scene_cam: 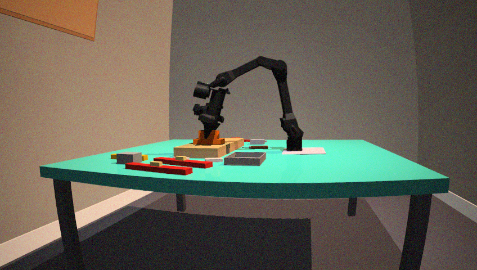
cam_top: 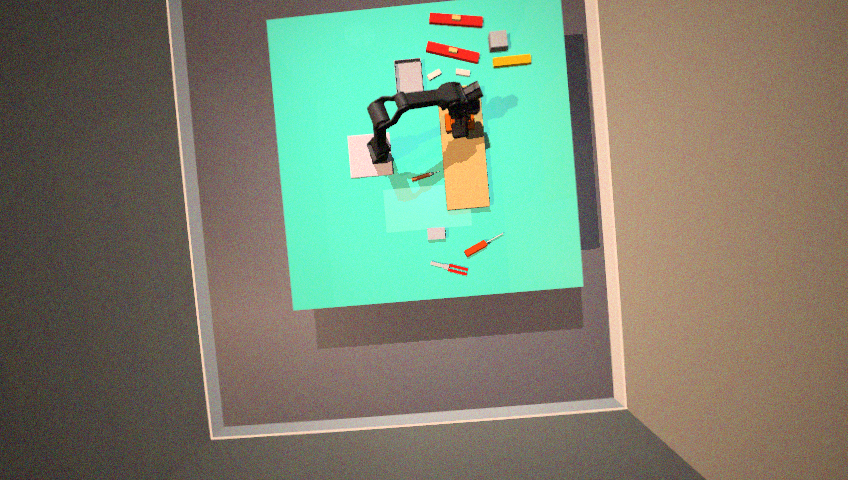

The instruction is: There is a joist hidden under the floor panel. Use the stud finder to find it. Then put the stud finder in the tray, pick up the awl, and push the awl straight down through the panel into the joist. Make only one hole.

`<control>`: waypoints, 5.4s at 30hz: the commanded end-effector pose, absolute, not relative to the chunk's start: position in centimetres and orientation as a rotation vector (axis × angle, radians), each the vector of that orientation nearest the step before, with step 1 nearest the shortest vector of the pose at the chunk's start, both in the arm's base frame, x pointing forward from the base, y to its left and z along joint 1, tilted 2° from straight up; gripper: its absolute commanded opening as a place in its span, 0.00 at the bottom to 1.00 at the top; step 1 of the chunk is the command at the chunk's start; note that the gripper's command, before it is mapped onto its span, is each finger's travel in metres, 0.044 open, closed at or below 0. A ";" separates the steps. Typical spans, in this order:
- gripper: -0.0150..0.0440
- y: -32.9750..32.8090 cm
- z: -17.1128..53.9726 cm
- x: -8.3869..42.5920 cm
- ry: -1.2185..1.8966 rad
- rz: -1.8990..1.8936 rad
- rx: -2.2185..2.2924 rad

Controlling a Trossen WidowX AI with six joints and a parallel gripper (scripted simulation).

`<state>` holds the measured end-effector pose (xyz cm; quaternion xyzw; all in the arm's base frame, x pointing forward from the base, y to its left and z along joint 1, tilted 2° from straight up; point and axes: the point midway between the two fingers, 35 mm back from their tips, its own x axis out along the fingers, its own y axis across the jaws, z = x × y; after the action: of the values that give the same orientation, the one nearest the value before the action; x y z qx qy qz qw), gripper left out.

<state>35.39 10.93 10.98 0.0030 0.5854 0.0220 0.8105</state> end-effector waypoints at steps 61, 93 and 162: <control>0.25 -6.3 10.5 35.9 1.252 0.040 -0.007; 0.25 -14.8 10.4 36.1 1.252 0.036 -0.013; 0.25 -14.8 20.3 37.6 1.250 0.137 -0.095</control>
<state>36.90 -17.07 20.15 -0.0250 0.5867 0.0416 0.8083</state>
